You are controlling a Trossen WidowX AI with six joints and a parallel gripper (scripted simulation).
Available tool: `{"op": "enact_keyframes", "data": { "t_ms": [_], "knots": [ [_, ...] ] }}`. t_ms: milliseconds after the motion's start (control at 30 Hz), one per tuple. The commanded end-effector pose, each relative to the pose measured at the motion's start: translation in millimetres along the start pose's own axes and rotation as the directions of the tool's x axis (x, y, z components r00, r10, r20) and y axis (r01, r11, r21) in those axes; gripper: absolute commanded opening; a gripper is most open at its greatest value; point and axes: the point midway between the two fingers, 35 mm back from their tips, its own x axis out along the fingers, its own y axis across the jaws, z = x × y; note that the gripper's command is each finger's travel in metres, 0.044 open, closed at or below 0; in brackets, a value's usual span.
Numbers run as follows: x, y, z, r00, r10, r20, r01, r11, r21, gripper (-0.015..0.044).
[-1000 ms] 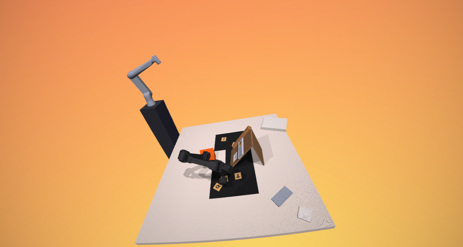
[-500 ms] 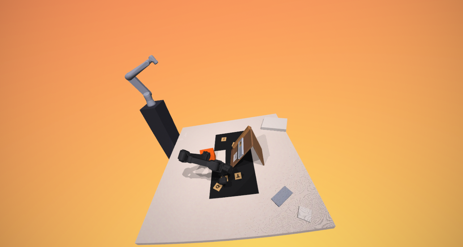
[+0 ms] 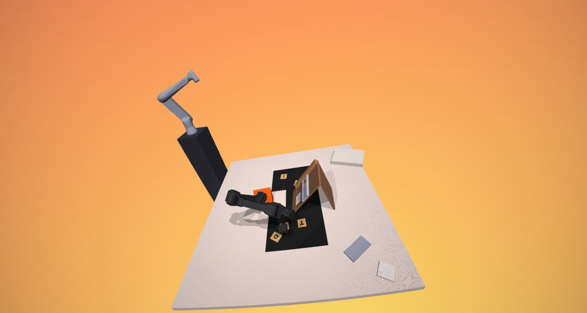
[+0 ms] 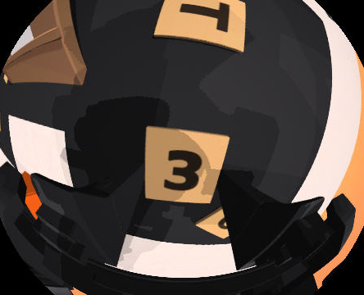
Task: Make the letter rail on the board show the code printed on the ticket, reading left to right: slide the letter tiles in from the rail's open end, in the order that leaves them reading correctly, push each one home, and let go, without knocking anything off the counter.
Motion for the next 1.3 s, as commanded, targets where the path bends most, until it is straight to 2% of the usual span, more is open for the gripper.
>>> {"op": "enact_keyframes", "data": {
  "t_ms": [0, 1267],
  "knots": [
    [-3.1, -0.1, 0.1, 1.000, -0.002, 0.003, 0.002, 1.000, 0.006, 0.0000],
    [-20.9, 6.3, -1.4, 1.000, 0.000, 0.003, 0.000, 1.000, 0.006, 0.0000]
  ]
}}
